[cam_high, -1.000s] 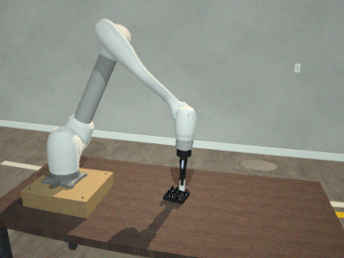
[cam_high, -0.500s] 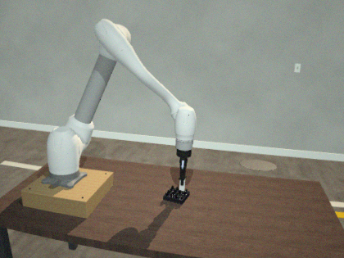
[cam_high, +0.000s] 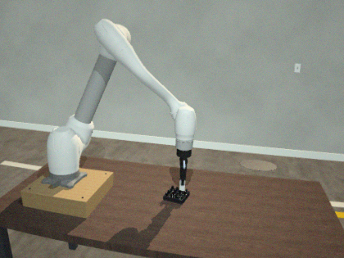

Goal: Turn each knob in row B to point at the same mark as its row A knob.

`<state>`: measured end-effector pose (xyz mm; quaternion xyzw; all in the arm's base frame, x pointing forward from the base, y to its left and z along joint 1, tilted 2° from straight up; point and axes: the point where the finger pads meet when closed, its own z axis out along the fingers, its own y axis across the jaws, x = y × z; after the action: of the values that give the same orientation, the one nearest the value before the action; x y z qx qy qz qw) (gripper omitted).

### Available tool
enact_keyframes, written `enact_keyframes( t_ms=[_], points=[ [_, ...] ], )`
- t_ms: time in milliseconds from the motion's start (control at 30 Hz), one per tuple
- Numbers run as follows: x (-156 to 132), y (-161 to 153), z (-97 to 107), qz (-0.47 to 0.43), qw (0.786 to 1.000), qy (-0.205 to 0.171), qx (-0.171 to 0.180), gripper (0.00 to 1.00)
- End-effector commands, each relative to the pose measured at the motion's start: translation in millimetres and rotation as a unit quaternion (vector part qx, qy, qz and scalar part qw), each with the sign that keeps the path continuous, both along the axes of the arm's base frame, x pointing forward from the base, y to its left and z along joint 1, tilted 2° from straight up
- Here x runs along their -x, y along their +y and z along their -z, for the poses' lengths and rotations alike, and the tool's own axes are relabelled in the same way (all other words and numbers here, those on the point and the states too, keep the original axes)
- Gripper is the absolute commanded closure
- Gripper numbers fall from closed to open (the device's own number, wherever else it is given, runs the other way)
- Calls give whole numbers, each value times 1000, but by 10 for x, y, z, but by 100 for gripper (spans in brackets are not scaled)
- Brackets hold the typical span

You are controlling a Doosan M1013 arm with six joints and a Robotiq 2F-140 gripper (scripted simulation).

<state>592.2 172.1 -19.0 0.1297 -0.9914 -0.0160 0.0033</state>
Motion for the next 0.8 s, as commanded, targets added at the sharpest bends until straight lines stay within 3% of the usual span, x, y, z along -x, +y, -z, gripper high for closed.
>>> enact_keyframes(
  t_ms=[0, 367, 767],
  points=[
    [0, 0, -1, -33, 999, -1, -1, 95],
    [0, 0, -1, -144, 990, -4, -2, 95],
    [0, 0, -1, -295, 955, -9, -4, 95]
  ],
)
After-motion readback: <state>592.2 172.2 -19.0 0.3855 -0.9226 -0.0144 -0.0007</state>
